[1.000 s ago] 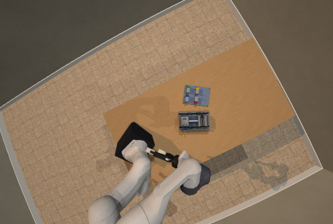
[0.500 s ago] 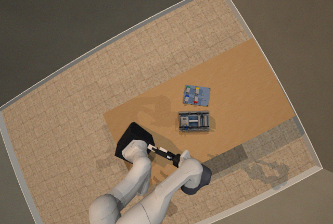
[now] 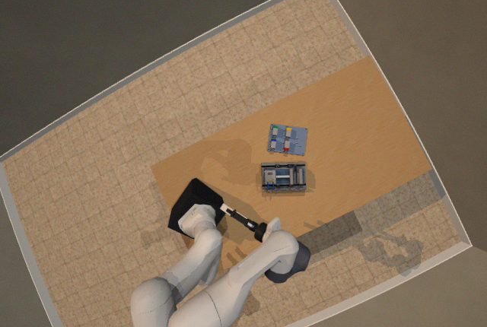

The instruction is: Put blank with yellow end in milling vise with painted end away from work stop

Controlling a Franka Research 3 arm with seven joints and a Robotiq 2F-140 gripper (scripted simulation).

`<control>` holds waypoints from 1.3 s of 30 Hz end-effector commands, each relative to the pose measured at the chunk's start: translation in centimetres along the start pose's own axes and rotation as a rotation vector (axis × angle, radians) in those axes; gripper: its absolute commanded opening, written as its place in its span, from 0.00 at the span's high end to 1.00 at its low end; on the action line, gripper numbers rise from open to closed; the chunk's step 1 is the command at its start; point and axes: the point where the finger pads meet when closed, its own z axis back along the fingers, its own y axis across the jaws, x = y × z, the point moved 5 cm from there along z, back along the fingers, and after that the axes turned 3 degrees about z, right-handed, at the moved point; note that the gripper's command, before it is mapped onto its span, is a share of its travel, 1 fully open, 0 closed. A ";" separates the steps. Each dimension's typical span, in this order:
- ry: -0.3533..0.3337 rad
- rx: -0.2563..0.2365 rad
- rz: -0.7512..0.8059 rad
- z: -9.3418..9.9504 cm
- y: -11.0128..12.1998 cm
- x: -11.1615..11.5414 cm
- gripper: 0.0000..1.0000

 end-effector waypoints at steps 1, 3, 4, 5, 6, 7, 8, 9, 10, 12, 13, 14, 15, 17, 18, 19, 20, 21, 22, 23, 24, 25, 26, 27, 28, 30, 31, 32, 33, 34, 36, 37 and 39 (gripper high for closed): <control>0.081 0.003 -0.158 0.3 0.1 -2.2 0.00; 0.081 0.003 -0.158 0.3 0.1 -2.2 0.00; 0.081 0.003 -0.158 0.3 0.1 -2.2 0.00; 0.081 0.003 -0.158 0.3 0.1 -2.2 0.00; 0.081 0.003 -0.158 0.3 0.1 -2.2 0.00; 0.081 0.003 -0.158 0.3 0.1 -2.2 0.00; 0.081 0.003 -0.158 0.3 0.1 -2.2 0.00; 0.081 0.003 -0.158 0.3 0.1 -2.2 0.00; 0.081 0.003 -0.158 0.3 0.1 -2.2 0.00; 0.081 0.003 -0.158 0.3 0.1 -2.2 0.00; 0.081 0.003 -0.158 0.3 0.1 -2.2 0.00; 0.097 0.004 -0.161 0.4 0.1 -2.6 0.00; 0.120 0.004 -0.201 0.4 0.2 -3.2 0.00; 0.168 0.003 -0.280 0.6 0.2 -4.5 0.00; 0.191 0.003 -0.319 0.7 0.2 -5.1 0.00; 0.191 0.003 -0.319 0.7 0.2 -5.1 0.00; 0.191 0.003 -0.319 0.7 0.2 -5.1 0.00; 0.191 0.003 -0.319 0.7 0.2 -5.1 0.00; 0.191 0.003 -0.319 0.7 0.2 -5.1 0.00; 0.191 0.003 -0.319 0.7 0.2 -5.1 0.00; 0.191 0.003 -0.319 0.7 0.2 -5.1 0.00; 0.191 0.003 -0.319 0.7 0.2 -5.1 0.00; 0.191 0.003 -0.319 0.7 0.2 -5.1 0.00; 0.191 0.003 -0.319 0.7 0.2 -5.1 0.00; 0.191 0.003 -0.319 0.7 0.2 -5.1 0.00; 0.191 0.003 -0.319 0.7 0.2 -5.1 0.00; 0.207 0.007 -0.321 0.7 0.2 -5.5 0.00; 0.230 0.006 -0.360 0.8 0.2 -6.1 0.00; 0.254 0.006 -0.400 0.8 0.2 -6.8 0.00; 0.277 0.005 -0.439 0.9 0.2 -7.4 0.00; 0.301 0.005 -0.479 1.0 0.2 -8.0 0.00; 0.301 0.005 -0.479 1.0 0.2 -8.0 0.00; 0.301 0.005 -0.479 1.0 0.2 -8.0 0.00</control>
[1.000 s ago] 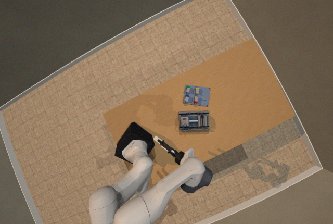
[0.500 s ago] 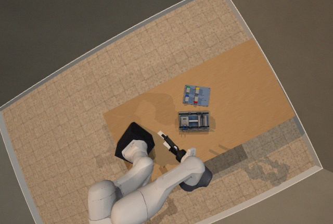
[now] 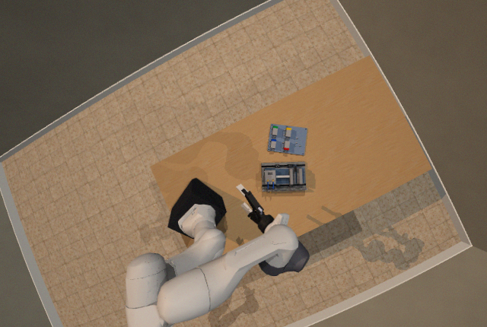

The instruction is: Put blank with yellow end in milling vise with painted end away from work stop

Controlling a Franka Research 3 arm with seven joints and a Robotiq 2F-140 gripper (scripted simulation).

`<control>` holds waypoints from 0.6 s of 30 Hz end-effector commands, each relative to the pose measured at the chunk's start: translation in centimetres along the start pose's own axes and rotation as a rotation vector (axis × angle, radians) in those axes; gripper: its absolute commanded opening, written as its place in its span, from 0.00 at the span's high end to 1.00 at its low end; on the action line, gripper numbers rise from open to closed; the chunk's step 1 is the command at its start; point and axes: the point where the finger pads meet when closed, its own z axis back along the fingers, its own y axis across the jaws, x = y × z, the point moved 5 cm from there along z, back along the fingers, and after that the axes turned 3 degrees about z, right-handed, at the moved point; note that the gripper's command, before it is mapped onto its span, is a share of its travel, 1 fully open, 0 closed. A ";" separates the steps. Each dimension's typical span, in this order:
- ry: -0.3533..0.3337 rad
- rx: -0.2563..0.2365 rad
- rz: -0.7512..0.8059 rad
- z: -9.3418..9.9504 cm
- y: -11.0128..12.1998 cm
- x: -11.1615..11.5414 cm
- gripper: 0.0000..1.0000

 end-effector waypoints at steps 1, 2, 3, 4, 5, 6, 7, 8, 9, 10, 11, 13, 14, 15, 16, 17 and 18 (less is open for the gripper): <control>0.029 -0.003 -0.097 -0.1 -0.2 -0.8 0.00; 0.029 -0.003 -0.097 -0.1 -0.2 -0.8 0.00; 0.029 -0.003 -0.097 -0.1 -0.2 -0.8 0.00; 0.029 -0.003 -0.097 -0.1 -0.2 -0.8 0.00; 0.029 -0.003 -0.097 -0.1 -0.2 -0.8 0.00; 0.029 -0.003 -0.097 -0.1 -0.2 -0.8 0.00; 0.029 -0.003 -0.097 -0.1 -0.2 -0.8 0.00; 0.029 -0.003 -0.097 -0.1 -0.2 -0.8 0.00; 0.045 0.001 -0.095 -0.2 -0.4 -1.2 0.00; 0.069 0.002 -0.135 -0.3 -0.7 -1.8 0.00; 0.092 0.002 -0.175 -0.4 -0.9 -2.3 0.00; 0.138 0.003 -0.254 -0.6 -1.5 -3.5 0.00; 0.138 0.003 -0.254 -0.6 -1.5 -3.5 0.00; 0.138 0.003 -0.254 -0.6 -1.5 -3.5 0.00; 0.138 0.003 -0.254 -0.6 -1.5 -3.5 0.00; 0.138 0.003 -0.254 -0.6 -1.5 -3.5 0.00; 0.138 0.003 -0.254 -0.6 -1.5 -3.5 0.00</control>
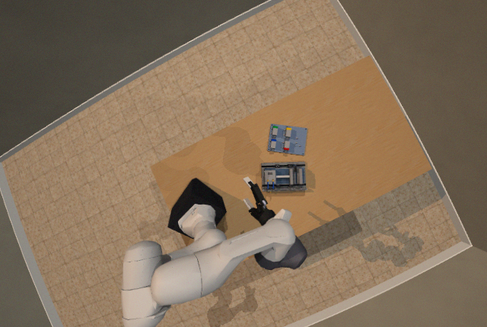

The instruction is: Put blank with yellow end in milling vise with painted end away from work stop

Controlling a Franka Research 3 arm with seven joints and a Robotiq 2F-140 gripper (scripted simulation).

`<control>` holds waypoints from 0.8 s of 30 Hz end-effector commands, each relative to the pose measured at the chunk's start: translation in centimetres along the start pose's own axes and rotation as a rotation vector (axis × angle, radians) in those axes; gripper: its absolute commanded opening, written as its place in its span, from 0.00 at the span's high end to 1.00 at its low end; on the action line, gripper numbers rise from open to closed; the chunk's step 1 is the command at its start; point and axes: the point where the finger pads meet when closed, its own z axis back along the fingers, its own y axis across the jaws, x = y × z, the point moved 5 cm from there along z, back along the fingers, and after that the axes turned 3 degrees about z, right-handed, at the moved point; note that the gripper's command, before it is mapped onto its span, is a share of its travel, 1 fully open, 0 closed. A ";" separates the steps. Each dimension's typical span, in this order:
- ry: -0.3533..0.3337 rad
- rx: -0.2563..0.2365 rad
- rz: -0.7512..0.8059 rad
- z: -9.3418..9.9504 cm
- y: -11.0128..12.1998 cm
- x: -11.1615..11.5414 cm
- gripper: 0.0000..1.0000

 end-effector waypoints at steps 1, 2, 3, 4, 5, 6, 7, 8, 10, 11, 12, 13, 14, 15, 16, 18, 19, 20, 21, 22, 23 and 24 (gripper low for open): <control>0.024 -0.006 -0.094 -0.1 -0.3 -0.6 0.00; 0.024 -0.006 -0.094 -0.1 -0.3 -0.6 0.00; 0.024 -0.006 -0.094 -0.1 -0.3 -0.6 0.00; 0.024 -0.006 -0.094 -0.1 -0.3 -0.6 0.00; 0.024 -0.006 -0.094 -0.1 -0.3 -0.6 0.00; 0.024 -0.006 -0.094 -0.1 -0.3 -0.6 0.00; 0.024 -0.006 -0.094 -0.1 -0.3 -0.6 0.00; 0.041 -0.001 -0.089 -0.2 -0.5 -1.0 0.00; 0.086 0.001 -0.169 -0.6 -1.3 -2.0 0.00; 0.109 0.001 -0.209 -0.8 -1.6 -2.5 0.00; 0.132 0.002 -0.249 -1.0 -2.0 -3.0 0.00; 0.132 0.002 -0.249 -1.0 -2.0 -3.0 0.00; 0.132 0.002 -0.249 -1.0 -2.0 -3.0 0.00; 0.132 0.002 -0.249 -1.0 -2.0 -3.0 0.00; 0.132 0.002 -0.249 -1.0 -2.0 -3.0 0.00; 0.132 0.002 -0.249 -1.0 -2.0 -3.0 0.00; 0.132 0.002 -0.249 -1.0 -2.0 -3.0 0.00; 0.132 0.002 -0.249 -1.0 -2.0 -3.0 0.00; 0.132 0.002 -0.249 -1.0 -2.0 -3.0 0.00; 0.132 0.002 -0.249 -1.0 -2.0 -3.0 0.00; 0.132 0.002 -0.249 -1.0 -2.0 -3.0 0.00; 0.132 0.002 -0.249 -1.0 -2.0 -3.0 0.00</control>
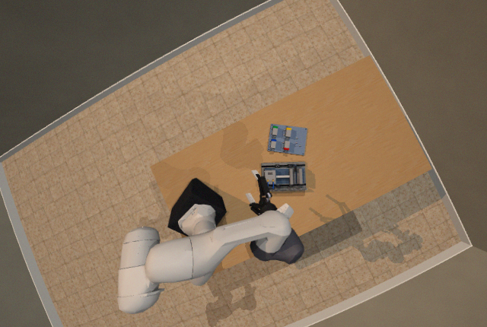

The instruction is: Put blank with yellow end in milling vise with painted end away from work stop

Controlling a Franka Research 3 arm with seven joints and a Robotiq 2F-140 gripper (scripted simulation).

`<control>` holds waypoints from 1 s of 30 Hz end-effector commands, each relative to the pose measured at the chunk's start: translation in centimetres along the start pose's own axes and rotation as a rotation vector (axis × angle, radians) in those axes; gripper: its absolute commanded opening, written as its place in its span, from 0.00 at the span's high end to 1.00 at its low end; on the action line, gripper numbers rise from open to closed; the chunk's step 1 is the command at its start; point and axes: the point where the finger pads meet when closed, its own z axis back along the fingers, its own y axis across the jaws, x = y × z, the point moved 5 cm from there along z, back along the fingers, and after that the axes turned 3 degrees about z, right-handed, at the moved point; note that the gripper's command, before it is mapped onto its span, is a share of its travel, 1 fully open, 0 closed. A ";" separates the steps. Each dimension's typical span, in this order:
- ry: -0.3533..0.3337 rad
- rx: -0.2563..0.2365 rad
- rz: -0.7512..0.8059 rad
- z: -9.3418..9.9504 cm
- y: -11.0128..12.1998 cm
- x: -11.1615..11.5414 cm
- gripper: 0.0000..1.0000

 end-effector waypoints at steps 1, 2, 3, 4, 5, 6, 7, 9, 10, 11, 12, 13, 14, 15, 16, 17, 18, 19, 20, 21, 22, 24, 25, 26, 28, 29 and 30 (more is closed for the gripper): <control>0.022 0.001 -0.040 -0.2 -0.5 -0.4 0.00; 0.045 0.001 -0.080 -0.5 -1.0 -0.8 0.00; 0.067 0.002 -0.121 -0.7 -1.4 -1.2 0.00; 0.089 0.003 -0.161 -1.0 -1.9 -1.6 0.00; 0.112 0.004 -0.201 -1.2 -2.4 -2.0 0.00; 0.112 0.004 -0.201 -1.2 -2.4 -2.0 0.00; 0.112 0.004 -0.201 -1.2 -2.4 -2.0 0.00; 0.112 0.004 -0.201 -1.2 -2.4 -2.0 0.00; 0.112 0.004 -0.201 -1.2 -2.4 -2.0 0.00; 0.112 0.004 -0.201 -1.2 -2.4 -2.0 0.00; 0.112 0.004 -0.201 -1.2 -2.4 -2.0 0.00; 0.112 0.004 -0.201 -1.2 -2.4 -2.0 0.00; 0.112 0.004 -0.201 -1.2 -2.4 -2.0 0.00; 0.112 0.004 -0.201 -1.2 -2.4 -2.0 0.00; 0.112 0.004 -0.201 -1.2 -2.4 -2.0 0.00; 0.112 0.004 -0.201 -1.2 -2.4 -2.0 0.00; 0.128 0.011 -0.188 -1.5 -2.7 -2.3 0.00; 0.149 0.012 -0.228 -1.8 -3.2 -2.7 0.00; 0.171 0.013 -0.269 -2.0 -3.7 -3.1 0.00; 0.193 0.013 -0.309 -2.3 -4.2 -3.6 0.00; 0.215 0.014 -0.350 -2.5 -4.7 -4.0 0.00; 0.215 0.014 -0.350 -2.5 -4.7 -4.0 0.00; 0.215 0.014 -0.350 -2.5 -4.7 -4.0 0.00; 0.215 0.014 -0.350 -2.5 -4.7 -4.0 0.00; 0.215 0.014 -0.350 -2.5 -4.7 -4.0 0.00; 0.215 0.014 -0.350 -2.5 -4.7 -4.0 0.00; 0.215 0.014 -0.350 -2.5 -4.7 -4.0 0.00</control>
